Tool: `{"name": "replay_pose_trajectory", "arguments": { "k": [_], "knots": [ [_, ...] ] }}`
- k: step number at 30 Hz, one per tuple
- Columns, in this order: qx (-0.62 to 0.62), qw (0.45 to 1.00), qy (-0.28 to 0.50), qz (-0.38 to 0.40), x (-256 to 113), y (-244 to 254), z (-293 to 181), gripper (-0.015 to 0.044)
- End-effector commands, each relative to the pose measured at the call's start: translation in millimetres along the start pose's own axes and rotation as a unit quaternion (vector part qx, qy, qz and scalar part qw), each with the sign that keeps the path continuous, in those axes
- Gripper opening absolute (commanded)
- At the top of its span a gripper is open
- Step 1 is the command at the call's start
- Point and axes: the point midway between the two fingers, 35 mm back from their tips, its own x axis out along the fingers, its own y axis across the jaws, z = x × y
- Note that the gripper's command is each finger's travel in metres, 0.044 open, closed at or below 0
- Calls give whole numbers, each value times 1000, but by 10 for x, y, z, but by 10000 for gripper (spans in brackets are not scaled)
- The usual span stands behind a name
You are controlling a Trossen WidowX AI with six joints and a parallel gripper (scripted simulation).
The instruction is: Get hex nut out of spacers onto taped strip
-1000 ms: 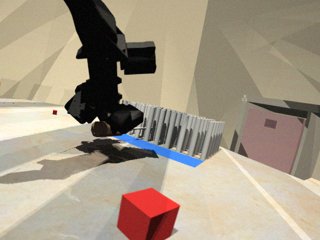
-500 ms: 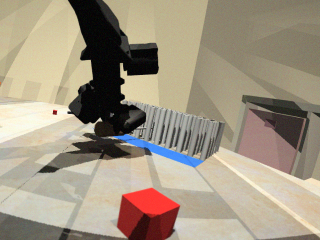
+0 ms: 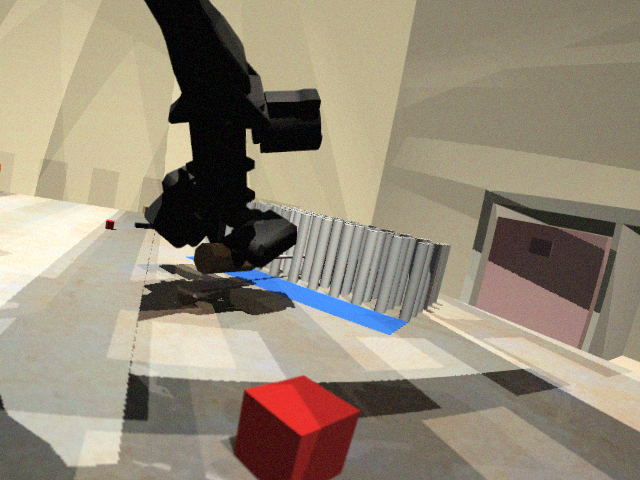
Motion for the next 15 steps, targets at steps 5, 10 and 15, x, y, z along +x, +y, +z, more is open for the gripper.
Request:
{"name": "replay_pose_trajectory", "arguments": {
  "k": [5, 10, 15],
  "knots": [
    [3, 1000, 5, 2, 17, 16, -76, 0],
    [3, 1000, 5, 2, 34, 16, -102, 0],
    [3, 1000, 5, 2, 52, 16, -130, 0]
  ]
}}
